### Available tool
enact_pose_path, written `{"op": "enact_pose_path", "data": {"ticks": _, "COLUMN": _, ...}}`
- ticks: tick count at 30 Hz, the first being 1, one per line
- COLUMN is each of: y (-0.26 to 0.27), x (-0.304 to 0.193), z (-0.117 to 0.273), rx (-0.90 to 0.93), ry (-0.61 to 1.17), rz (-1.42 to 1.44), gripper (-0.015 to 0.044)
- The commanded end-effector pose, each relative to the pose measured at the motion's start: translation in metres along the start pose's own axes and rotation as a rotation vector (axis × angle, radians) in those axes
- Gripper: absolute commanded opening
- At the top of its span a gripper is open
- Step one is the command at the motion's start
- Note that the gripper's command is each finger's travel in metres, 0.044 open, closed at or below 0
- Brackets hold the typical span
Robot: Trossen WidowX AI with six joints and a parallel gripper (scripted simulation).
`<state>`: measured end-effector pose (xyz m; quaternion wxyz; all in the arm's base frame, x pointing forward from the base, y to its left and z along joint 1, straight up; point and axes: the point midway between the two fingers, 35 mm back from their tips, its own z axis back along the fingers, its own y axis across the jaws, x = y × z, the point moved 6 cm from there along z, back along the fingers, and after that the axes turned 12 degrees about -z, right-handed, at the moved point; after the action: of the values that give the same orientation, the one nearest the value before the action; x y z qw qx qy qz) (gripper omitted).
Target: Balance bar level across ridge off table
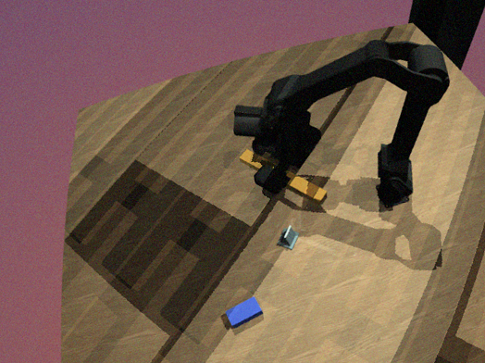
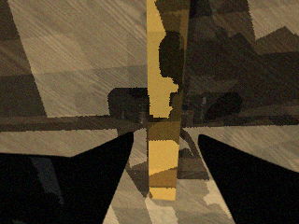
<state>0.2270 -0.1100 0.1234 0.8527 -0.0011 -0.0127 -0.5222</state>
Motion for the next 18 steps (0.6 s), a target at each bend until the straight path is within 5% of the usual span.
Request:
{"op": "enact_pose_path", "data": {"ticks": 1, "y": 0.0, "x": 0.0, "z": -0.007, "rx": 0.004, "ry": 0.003, "rz": 0.004, "gripper": 0.0315}}
{"op": "enact_pose_path", "data": {"ticks": 18, "y": 0.0, "x": -0.001, "z": -0.017, "rx": 0.004, "ry": 0.003, "rz": 0.004, "gripper": 0.0315}}
